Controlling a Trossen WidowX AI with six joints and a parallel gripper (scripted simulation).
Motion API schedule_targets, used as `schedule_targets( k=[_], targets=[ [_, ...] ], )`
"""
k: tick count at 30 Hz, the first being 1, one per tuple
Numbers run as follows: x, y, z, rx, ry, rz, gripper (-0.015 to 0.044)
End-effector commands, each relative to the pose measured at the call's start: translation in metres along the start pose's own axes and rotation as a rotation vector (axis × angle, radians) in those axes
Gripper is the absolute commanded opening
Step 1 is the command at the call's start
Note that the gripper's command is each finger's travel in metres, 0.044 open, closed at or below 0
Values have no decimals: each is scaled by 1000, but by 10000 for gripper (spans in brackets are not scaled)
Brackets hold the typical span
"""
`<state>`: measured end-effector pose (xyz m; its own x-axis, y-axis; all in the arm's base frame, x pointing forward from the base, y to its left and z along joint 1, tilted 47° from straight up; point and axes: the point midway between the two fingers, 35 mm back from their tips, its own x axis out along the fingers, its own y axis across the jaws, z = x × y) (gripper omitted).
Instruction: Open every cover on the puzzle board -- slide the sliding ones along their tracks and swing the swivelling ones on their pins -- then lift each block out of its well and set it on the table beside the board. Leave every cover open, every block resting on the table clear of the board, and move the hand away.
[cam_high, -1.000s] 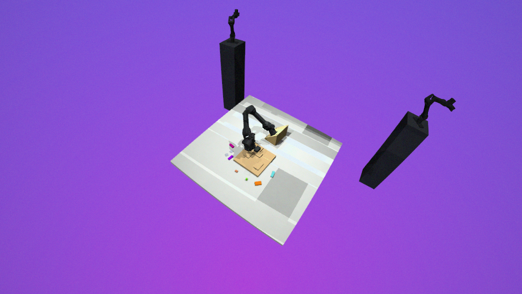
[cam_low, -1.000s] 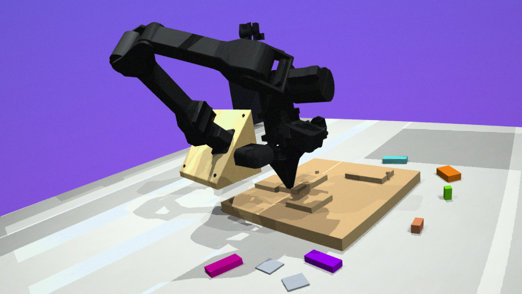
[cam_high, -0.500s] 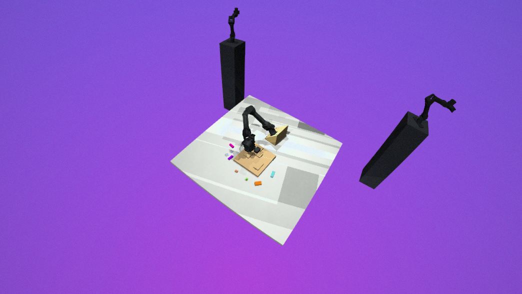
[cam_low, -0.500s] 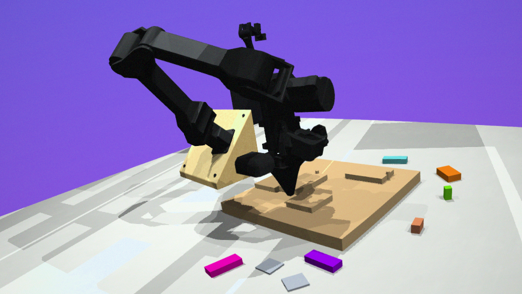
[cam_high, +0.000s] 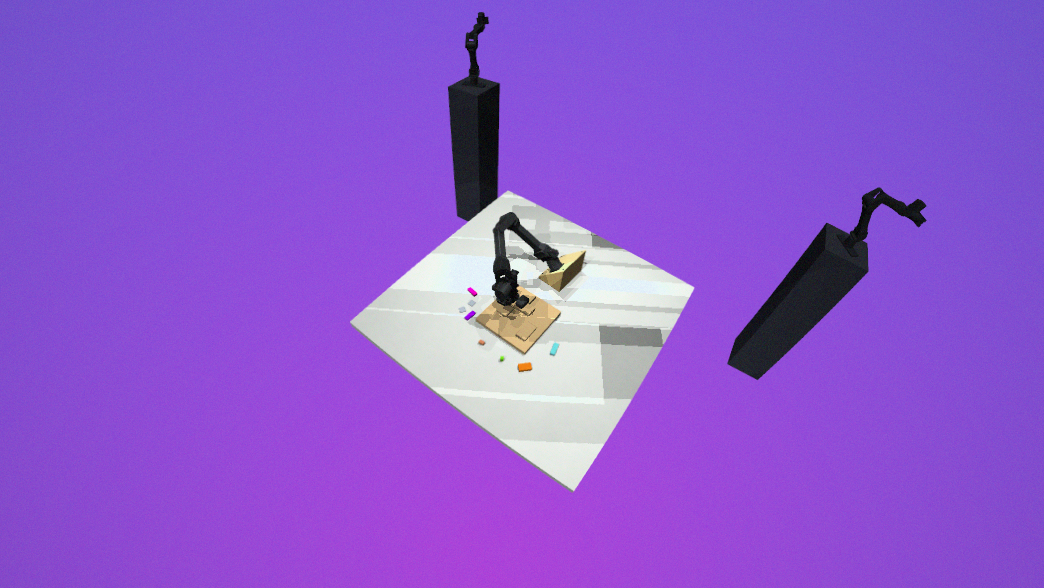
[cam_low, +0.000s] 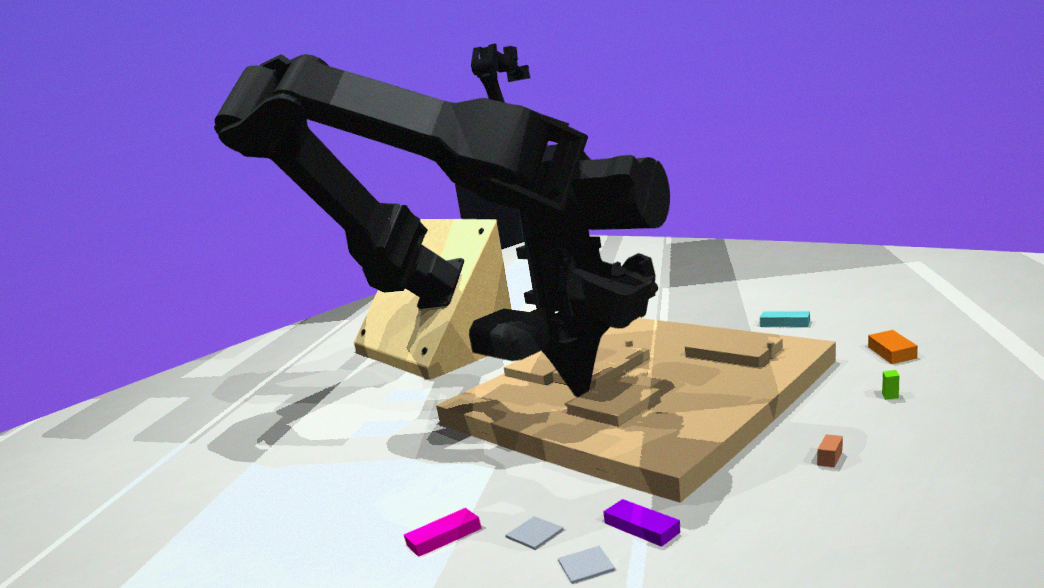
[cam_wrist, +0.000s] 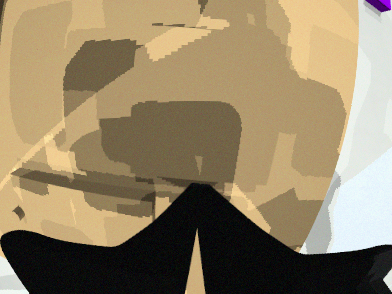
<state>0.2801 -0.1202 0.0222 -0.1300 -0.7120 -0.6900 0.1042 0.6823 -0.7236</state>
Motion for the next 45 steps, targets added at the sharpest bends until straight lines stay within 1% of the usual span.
schedule_targets(
  k=[1, 45],
  targets=[
    [0, 0, 4, -9, 3, -4, 0],
    [0, 0, 48, -7, 1, -4, 0]
  ],
)
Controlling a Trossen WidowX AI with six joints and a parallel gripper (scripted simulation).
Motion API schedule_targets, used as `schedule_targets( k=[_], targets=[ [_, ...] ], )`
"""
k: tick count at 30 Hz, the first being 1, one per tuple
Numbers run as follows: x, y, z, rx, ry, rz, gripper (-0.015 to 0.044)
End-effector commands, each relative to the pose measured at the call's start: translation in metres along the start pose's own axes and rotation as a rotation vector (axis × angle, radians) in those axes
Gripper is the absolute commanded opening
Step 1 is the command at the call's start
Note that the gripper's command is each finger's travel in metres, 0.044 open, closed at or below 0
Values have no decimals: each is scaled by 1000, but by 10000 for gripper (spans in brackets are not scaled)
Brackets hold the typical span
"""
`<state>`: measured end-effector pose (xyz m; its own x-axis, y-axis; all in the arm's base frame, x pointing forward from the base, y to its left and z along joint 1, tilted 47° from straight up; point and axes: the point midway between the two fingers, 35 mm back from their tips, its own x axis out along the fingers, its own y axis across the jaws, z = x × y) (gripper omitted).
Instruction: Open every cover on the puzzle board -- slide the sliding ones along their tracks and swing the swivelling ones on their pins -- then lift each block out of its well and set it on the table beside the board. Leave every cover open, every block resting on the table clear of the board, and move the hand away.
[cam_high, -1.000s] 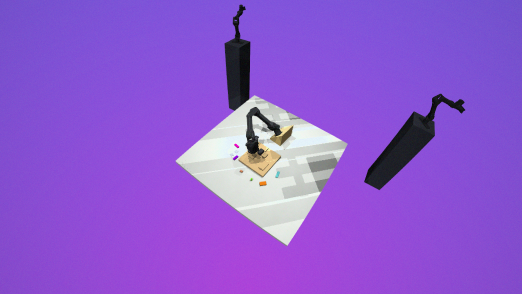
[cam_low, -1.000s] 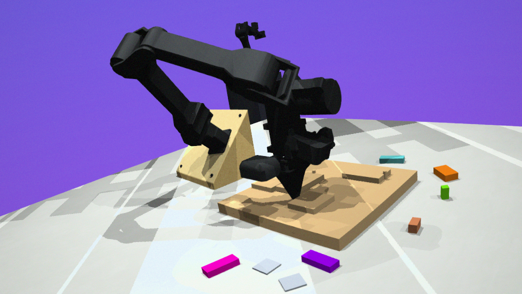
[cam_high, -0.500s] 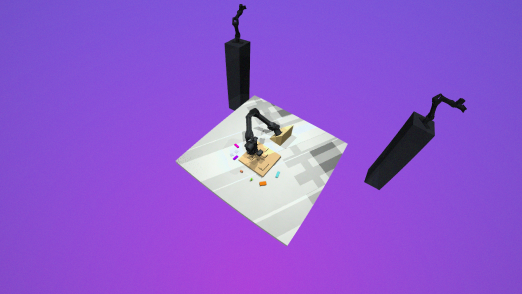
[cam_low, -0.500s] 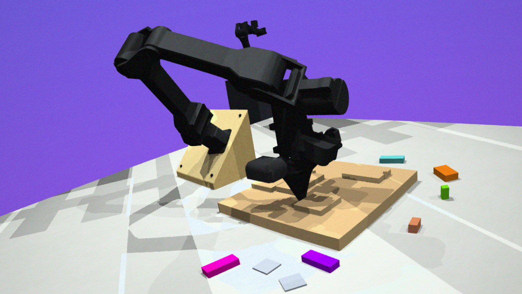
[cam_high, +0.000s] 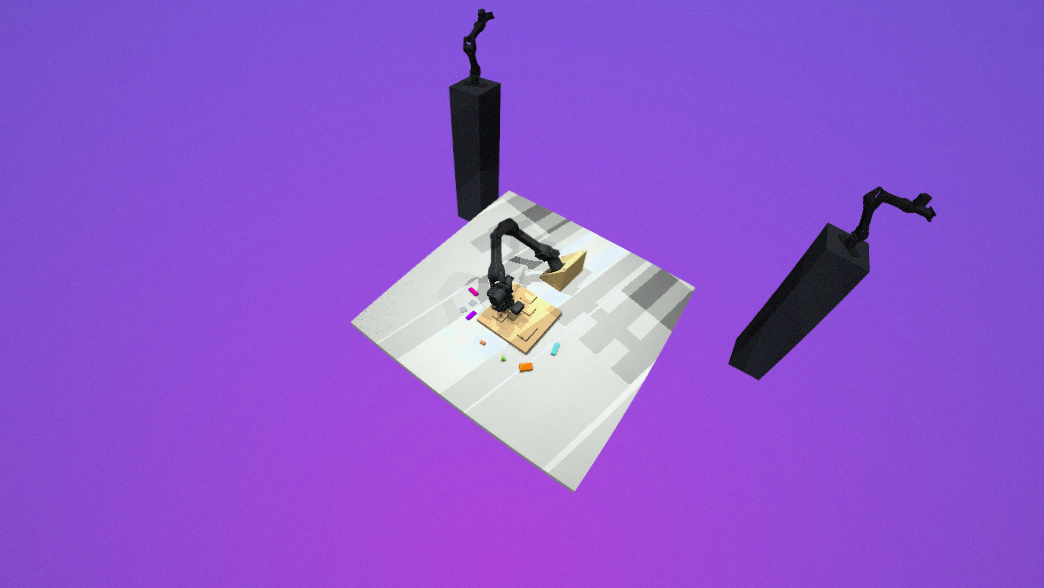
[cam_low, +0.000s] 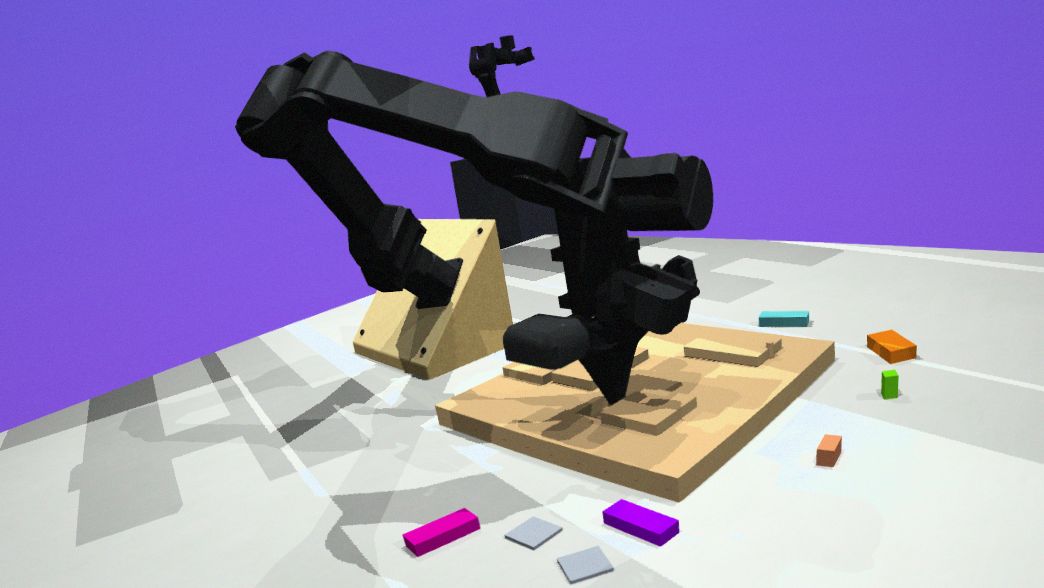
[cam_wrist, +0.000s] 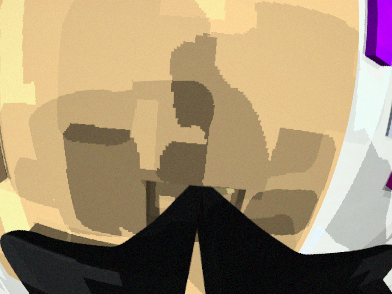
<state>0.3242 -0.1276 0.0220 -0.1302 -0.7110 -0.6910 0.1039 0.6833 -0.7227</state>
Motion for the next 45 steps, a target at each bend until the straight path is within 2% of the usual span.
schedule_targets(
  k=[1, 28, 45],
  targets=[
    [1, 0, 4, -6, 1, -5, 0],
    [2, 0, 30, -5, 0, -6, 0],
    [-19, 1, 34, -5, 0, -3, 0]
  ],
)
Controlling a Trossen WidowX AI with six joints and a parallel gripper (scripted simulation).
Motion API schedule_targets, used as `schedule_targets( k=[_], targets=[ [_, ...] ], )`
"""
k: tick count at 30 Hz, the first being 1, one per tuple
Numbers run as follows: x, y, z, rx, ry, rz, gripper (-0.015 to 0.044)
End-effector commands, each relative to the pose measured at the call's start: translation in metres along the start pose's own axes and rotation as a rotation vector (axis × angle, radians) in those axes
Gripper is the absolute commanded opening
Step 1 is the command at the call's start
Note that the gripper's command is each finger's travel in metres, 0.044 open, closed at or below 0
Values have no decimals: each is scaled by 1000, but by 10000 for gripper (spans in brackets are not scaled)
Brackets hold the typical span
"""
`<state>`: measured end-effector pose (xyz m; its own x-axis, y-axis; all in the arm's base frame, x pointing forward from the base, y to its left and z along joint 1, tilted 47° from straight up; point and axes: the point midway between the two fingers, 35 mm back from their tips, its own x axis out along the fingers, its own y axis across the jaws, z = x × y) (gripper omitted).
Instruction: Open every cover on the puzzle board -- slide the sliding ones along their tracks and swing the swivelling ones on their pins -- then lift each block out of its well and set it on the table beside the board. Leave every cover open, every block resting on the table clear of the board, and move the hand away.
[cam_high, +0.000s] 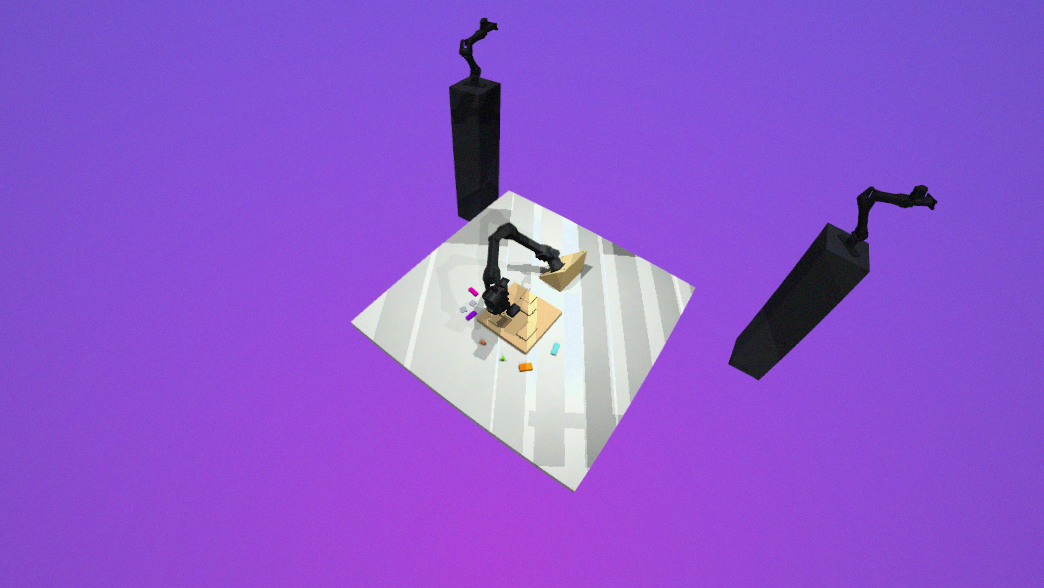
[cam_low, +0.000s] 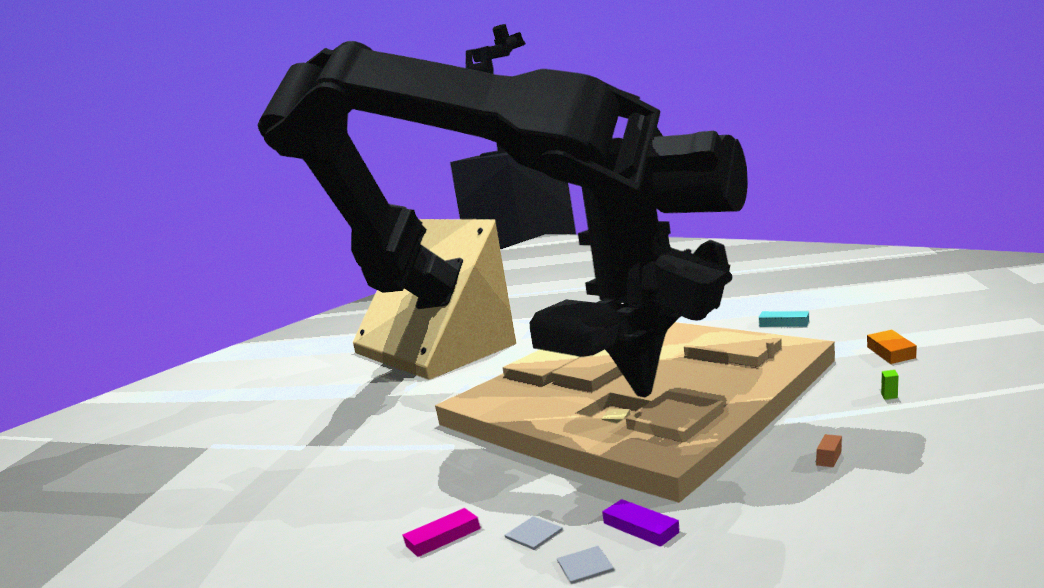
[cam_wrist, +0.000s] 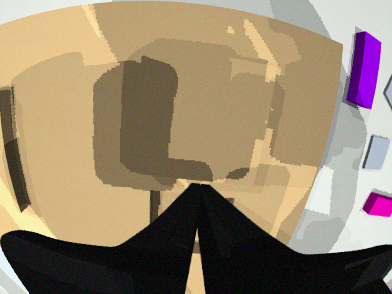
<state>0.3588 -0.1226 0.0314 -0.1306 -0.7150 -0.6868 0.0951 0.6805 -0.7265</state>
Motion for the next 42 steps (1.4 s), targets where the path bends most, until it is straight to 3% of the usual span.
schedule_targets(
  k=[1, 22, 42],
  targets=[
    [-5, 1, 1, 3, 0, 2, 0],
    [-27, 1, 3, 7, 1, 0, 0],
    [-46, 68, -85, 859, 11, 25, 0]
  ],
)
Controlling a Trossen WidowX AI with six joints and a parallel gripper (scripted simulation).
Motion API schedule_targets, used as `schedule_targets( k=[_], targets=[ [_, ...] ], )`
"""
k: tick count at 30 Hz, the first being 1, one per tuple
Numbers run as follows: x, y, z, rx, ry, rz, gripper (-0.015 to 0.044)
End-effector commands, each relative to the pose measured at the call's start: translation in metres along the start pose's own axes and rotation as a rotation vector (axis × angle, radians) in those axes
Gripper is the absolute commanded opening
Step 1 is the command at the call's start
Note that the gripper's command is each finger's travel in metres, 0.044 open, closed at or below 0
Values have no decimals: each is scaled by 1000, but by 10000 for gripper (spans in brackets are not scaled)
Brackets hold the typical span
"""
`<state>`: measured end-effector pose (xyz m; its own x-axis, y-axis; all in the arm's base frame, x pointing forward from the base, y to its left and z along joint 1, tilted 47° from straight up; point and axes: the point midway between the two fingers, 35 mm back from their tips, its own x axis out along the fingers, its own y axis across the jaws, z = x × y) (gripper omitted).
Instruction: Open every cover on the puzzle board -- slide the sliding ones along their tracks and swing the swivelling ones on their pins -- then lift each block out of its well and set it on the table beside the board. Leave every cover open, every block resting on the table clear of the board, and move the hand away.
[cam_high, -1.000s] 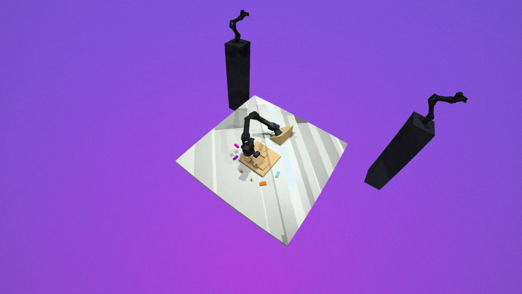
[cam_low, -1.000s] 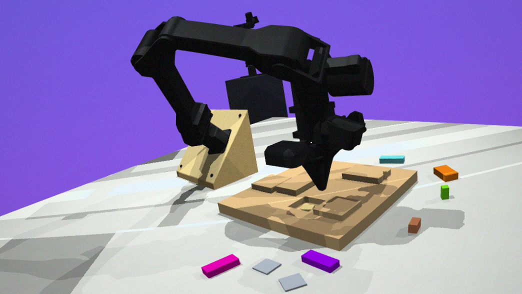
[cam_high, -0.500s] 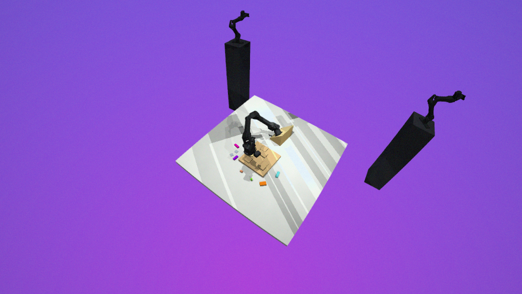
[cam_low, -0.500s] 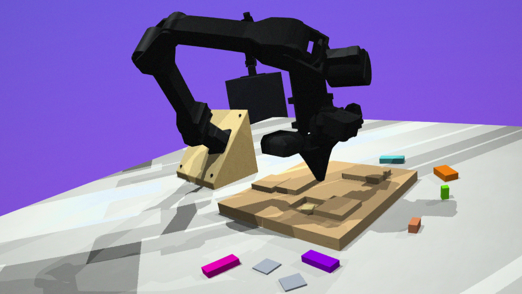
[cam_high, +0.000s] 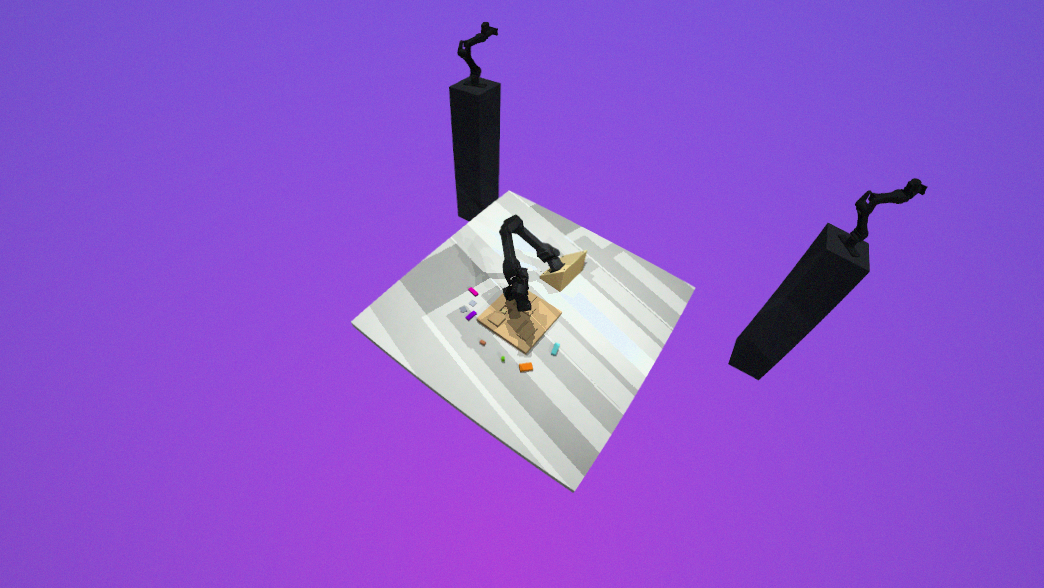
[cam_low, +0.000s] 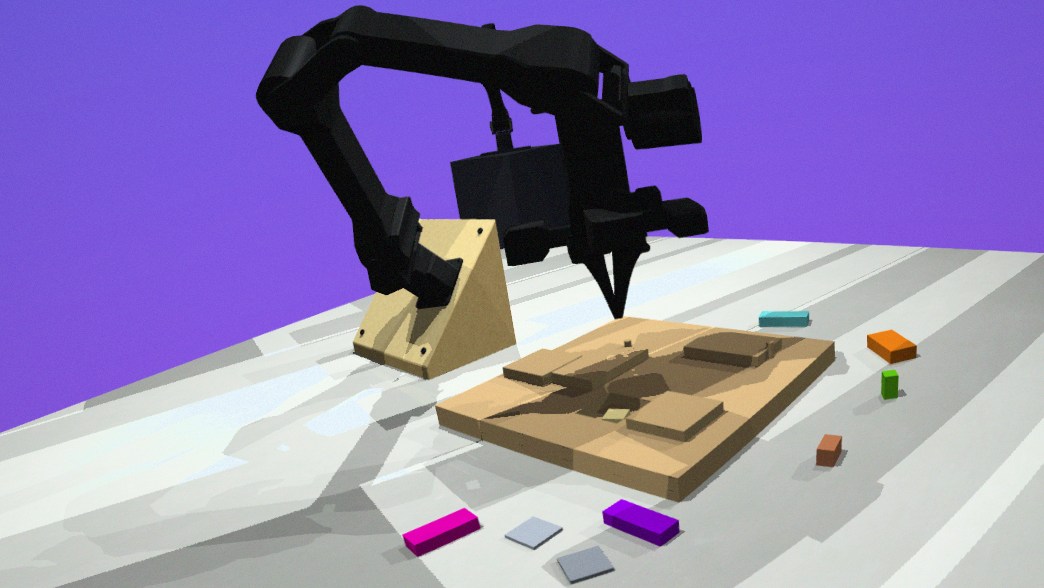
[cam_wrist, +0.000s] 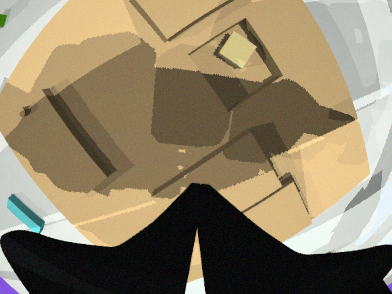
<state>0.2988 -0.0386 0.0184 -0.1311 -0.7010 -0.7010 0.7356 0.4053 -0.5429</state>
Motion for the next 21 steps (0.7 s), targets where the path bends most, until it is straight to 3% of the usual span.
schedule_targets(
  k=[1, 15, 21],
  targets=[
    [-2, -6, -20, 163, 5, 7, 0],
    [2, -41, -88, 797, -8, -8, 0],
    [3, -43, -91, 830, -11, -9, 0]
  ],
)
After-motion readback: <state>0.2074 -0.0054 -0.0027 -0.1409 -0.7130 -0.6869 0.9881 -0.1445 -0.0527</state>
